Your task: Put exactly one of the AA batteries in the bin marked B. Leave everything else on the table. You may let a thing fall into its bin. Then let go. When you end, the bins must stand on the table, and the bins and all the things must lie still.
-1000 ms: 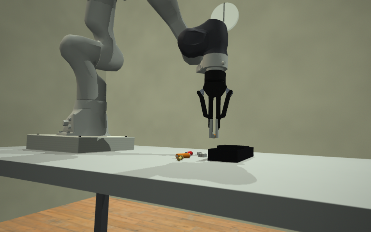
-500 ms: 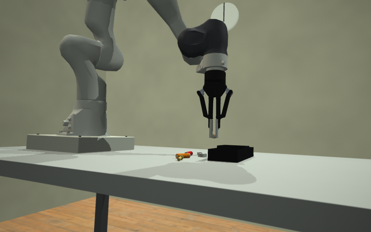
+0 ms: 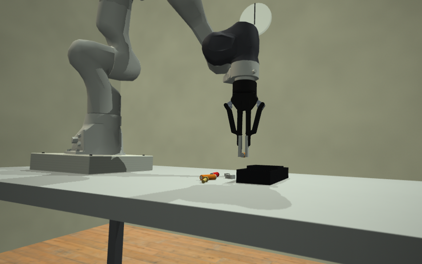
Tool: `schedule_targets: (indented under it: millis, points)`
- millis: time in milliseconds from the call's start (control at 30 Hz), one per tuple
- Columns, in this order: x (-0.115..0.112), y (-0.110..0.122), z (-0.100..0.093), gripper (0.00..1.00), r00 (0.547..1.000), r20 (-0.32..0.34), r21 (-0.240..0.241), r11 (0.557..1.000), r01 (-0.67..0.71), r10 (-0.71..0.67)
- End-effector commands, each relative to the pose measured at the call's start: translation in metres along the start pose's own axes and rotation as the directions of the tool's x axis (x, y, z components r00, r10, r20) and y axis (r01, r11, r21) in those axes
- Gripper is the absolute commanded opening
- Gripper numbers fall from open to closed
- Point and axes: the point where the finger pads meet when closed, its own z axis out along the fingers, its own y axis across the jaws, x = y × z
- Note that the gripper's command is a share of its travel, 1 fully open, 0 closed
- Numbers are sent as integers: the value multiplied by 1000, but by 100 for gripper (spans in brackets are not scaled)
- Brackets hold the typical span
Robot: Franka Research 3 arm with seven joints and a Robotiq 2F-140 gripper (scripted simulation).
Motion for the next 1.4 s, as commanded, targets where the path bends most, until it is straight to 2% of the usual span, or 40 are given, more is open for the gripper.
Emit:
schedule_targets:
  millis: [0,33,133,233,567,1367]
  points:
    - [0,0,1,5,1000,-1,2,1000,4,-4]
    - [1,2,1,5,1000,-1,2,1000,4,-4]
    - [7,19,1,5,989,-1,2,989,-146,146]
    - [9,25,1,5,989,-1,2,989,-146,146]
    - [29,78,1,5,989,-1,2,989,-146,146]
    - [28,76,1,5,989,-1,2,989,-146,146]
